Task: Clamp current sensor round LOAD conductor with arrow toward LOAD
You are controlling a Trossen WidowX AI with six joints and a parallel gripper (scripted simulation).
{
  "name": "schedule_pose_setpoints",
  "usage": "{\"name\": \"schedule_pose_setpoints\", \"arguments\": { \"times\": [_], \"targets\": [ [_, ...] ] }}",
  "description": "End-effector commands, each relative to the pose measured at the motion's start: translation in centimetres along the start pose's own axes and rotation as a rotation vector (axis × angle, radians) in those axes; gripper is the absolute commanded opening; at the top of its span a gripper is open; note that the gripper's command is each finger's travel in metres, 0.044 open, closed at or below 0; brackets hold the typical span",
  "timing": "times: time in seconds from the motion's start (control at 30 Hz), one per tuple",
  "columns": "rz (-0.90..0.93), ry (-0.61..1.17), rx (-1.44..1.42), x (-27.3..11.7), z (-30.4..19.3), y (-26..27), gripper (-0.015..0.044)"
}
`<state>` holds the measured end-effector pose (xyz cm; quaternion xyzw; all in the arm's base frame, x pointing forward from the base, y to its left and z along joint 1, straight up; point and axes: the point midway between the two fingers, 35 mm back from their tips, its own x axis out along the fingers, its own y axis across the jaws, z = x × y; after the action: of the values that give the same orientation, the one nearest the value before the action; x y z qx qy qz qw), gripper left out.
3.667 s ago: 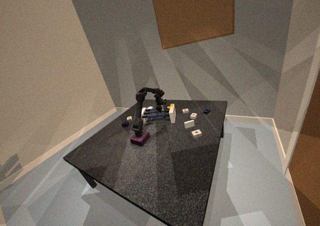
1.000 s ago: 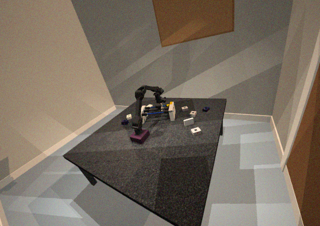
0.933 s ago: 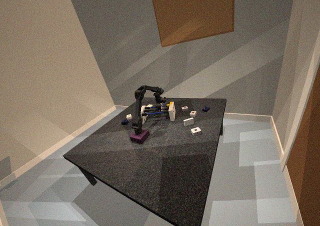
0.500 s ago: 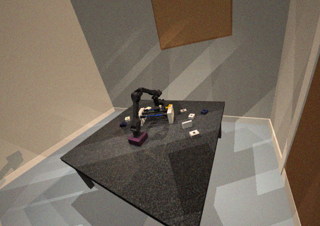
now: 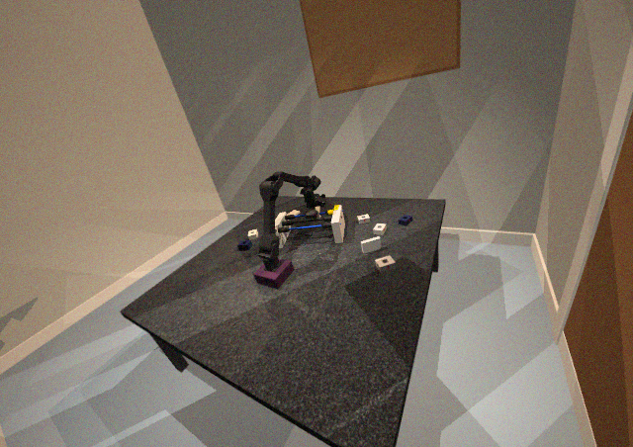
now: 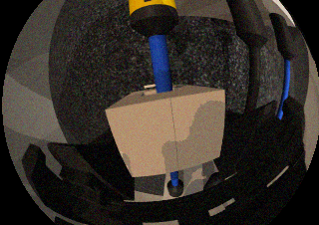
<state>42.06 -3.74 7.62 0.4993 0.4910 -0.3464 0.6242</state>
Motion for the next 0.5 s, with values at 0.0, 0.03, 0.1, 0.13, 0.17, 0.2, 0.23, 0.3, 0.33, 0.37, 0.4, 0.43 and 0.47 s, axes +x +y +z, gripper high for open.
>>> {"name": "schedule_pose_setpoints", "arguments": {
  "times": [0.0,0.03,0.1,0.13,0.17,0.2,0.23,0.3,0.33,0.37,0.4,0.43,0.47],
  "targets": [
    [0.000,0.000,0.000,0.01,0.00,0.00,0.0000],
    [0.000,0.000,0.000,0.01,0.00,0.00,0.0000],
    [0.000,0.000,0.000,0.01,0.00,0.00,0.0000],
    [0.000,0.000,0.000,0.01,0.00,0.00,0.0000],
    [0.000,0.000,0.000,0.01,0.00,0.00,0.0000],
    [0.000,0.000,0.000,0.01,0.00,0.00,0.0000],
    [0.000,0.000,0.000,0.01,0.00,0.00,0.0026],
    [0.000,0.000,0.000,0.01,0.00,0.00,0.0079],
    [0.000,0.000,0.000,0.01,0.00,0.00,0.0105],
    [0.000,0.000,0.000,0.01,0.00,0.00,0.0131],
    [0.000,0.000,0.000,0.01,0.00,0.00,0.0157],
    [0.000,0.000,0.000,0.01,0.00,0.00,0.0184],
    [0.000,0.000,0.000,0.01,0.00,0.00,0.0210]
  ]
}}
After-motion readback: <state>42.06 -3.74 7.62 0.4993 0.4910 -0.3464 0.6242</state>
